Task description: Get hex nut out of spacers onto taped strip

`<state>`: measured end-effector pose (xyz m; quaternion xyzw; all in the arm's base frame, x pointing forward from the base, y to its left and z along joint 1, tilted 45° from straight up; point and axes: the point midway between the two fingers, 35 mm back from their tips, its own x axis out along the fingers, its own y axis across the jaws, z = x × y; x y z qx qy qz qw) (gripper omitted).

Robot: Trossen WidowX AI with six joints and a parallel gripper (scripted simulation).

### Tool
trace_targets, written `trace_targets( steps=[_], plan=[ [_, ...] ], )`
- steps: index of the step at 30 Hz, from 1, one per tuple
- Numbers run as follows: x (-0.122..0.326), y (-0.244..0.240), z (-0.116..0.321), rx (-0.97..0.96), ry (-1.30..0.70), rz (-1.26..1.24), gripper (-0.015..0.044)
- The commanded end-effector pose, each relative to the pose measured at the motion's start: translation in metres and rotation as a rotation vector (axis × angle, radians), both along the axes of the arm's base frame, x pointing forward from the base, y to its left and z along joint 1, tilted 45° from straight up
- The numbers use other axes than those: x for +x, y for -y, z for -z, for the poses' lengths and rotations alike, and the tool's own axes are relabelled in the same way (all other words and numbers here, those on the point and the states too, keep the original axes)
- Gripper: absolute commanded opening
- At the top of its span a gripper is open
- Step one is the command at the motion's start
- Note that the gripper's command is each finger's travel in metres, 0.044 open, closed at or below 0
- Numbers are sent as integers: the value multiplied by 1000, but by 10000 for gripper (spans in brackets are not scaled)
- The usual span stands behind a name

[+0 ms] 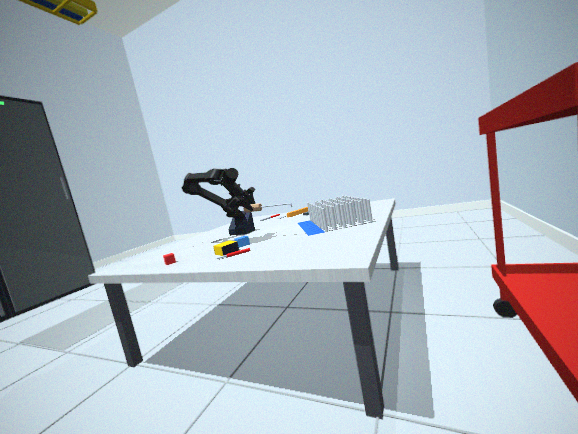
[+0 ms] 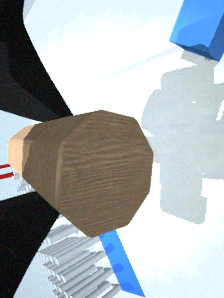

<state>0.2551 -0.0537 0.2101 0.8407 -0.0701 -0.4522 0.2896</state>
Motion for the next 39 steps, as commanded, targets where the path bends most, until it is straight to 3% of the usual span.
trace_targets(
  steps=[1, 25, 39],
  plan=[
    [6, -17, 11, -29, -57, -69, 0],
    [10, -109, 59, -226, -278, -424, 0],
    [22, -87, 88, -216, -292, -426, 0]
  ],
)
